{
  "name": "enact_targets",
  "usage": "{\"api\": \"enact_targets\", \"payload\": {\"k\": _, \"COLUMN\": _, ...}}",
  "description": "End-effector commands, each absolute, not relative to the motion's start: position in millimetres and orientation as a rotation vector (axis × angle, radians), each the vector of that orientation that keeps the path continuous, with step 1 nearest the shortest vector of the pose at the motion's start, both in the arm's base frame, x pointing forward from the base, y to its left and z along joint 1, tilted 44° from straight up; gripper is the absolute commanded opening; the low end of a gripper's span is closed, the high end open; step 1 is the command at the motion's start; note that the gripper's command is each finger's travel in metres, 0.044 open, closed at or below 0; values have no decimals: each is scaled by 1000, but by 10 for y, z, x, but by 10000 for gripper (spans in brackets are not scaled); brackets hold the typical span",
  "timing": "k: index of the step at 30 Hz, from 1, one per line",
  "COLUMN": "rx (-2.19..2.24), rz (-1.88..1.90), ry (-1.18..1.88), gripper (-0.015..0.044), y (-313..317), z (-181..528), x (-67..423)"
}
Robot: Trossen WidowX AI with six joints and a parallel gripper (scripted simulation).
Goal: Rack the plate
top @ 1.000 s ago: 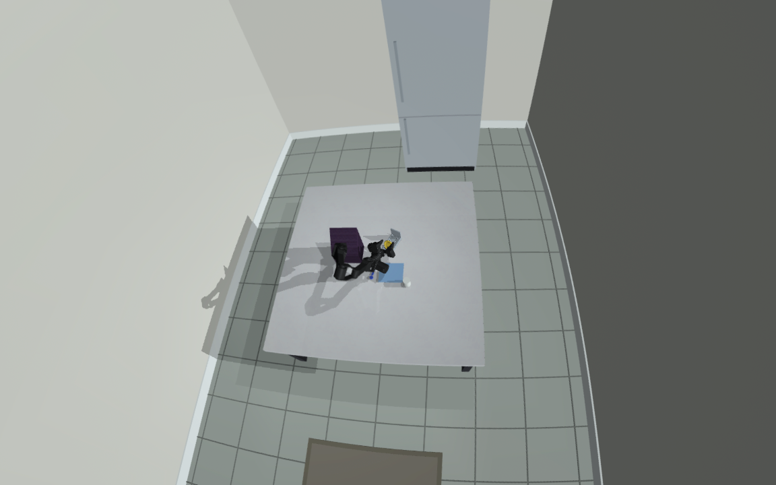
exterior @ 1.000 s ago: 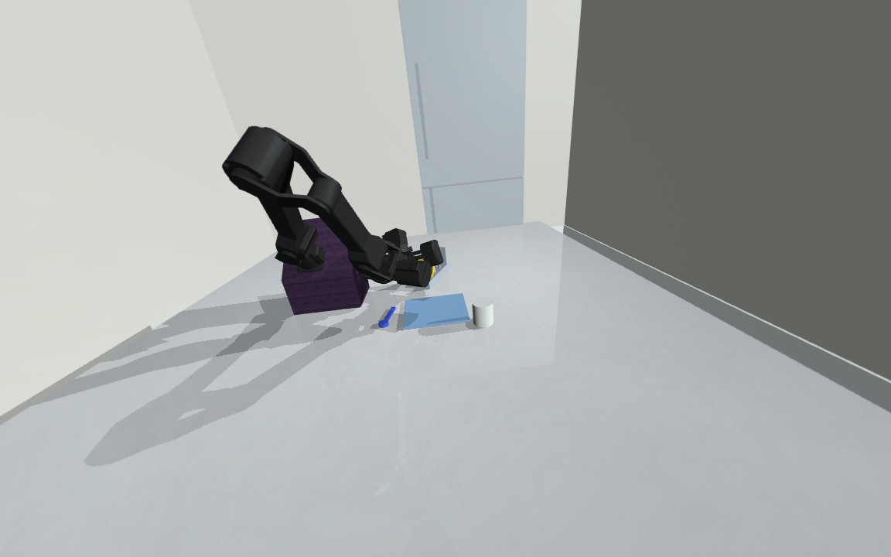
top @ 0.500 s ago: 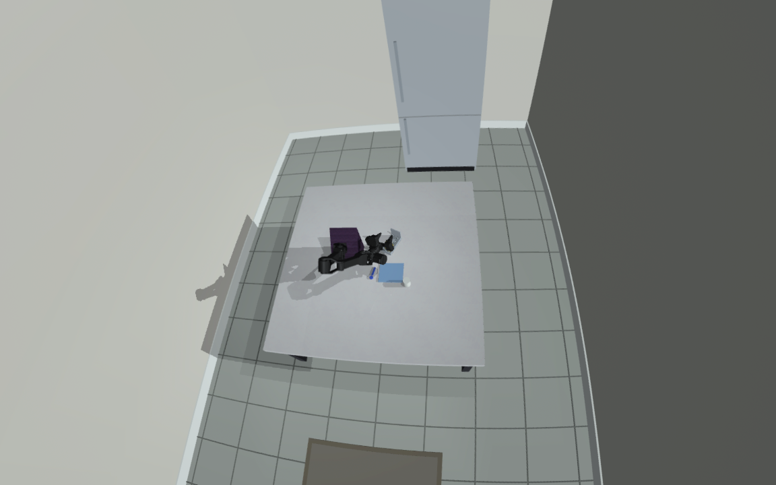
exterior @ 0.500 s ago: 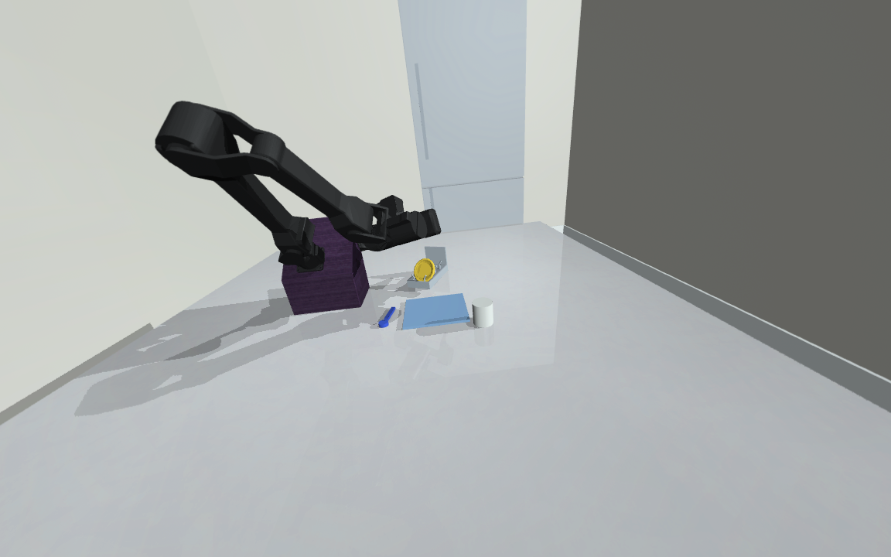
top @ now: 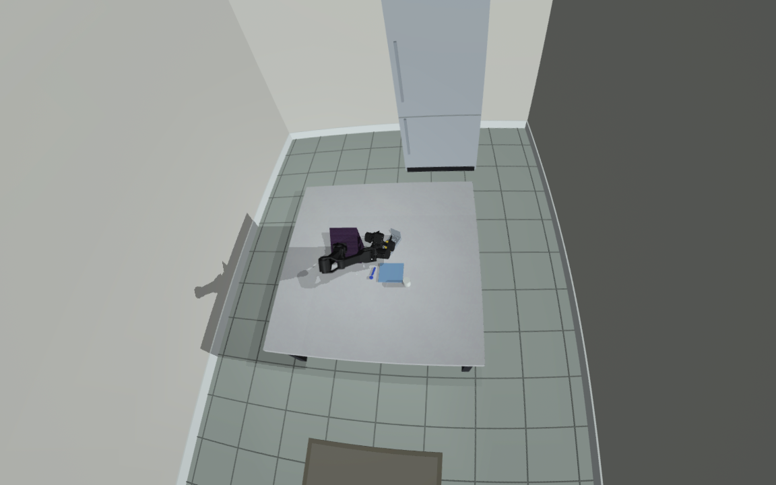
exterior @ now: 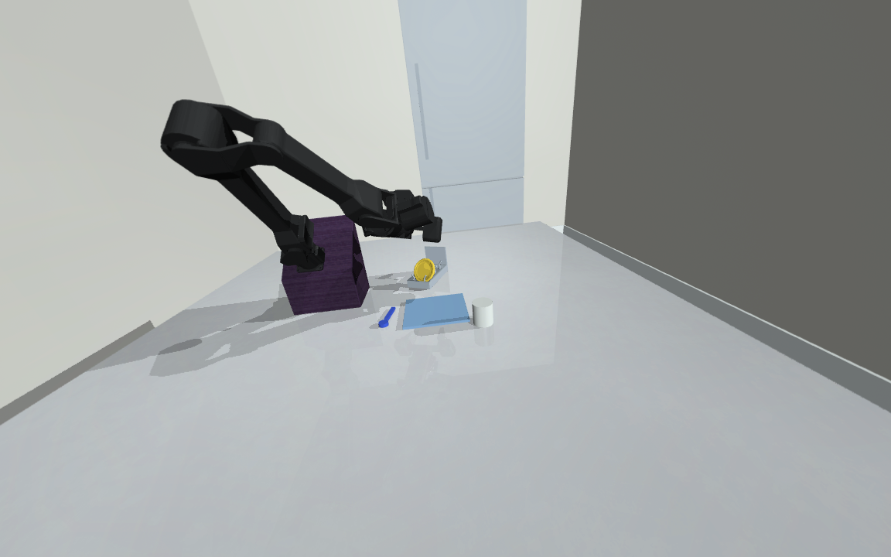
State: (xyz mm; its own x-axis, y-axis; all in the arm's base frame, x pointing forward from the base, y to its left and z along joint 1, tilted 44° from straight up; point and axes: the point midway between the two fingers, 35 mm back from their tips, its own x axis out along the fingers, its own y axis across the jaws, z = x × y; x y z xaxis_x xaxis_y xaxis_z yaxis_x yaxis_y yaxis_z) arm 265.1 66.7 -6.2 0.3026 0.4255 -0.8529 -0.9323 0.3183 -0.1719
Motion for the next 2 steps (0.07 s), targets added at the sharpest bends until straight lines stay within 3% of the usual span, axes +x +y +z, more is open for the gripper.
{"api": "enact_targets", "payload": {"k": 1, "rx": -706, "rz": 975, "ry": 937, "gripper": 400, "y": 674, "z": -72, "x": 2632}}
{"api": "enact_targets", "payload": {"k": 2, "rx": -692, "rz": 962, "ry": 967, "gripper": 400, "y": 675, "z": -73, "x": 2624}}
